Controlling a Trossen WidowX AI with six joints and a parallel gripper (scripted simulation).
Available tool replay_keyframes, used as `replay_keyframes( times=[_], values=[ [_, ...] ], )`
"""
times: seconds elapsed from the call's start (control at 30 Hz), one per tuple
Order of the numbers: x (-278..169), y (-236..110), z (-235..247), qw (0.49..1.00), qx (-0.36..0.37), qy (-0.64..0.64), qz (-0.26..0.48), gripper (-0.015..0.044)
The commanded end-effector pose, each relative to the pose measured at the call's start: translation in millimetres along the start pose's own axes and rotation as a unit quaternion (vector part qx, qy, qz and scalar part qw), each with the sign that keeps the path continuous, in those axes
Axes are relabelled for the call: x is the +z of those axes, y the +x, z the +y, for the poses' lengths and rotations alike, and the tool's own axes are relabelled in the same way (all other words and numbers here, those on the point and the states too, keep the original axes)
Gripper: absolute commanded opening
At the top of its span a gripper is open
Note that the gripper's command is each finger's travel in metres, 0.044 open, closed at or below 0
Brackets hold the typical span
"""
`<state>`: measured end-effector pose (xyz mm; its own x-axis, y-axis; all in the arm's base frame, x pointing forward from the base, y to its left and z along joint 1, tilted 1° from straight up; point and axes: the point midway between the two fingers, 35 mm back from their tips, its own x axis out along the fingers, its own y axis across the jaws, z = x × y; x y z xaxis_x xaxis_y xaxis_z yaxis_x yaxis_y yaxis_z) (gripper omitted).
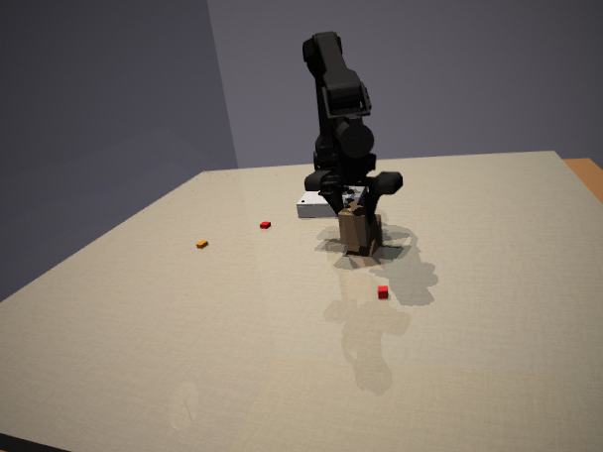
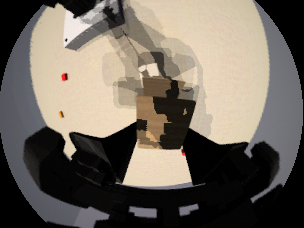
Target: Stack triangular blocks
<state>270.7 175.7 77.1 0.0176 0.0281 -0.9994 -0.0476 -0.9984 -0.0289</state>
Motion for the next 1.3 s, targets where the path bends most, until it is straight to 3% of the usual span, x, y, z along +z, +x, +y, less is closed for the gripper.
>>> replay_keyframes(
  times=[0.0,1.27],
  values=[
    [6.0,9.5,0.5,1.0,-0.002,0.003,0.001,0.0],
    [6.1,7.6,1.6,1.0,-0.012,0.007,0.006,0.0]
  ],
)
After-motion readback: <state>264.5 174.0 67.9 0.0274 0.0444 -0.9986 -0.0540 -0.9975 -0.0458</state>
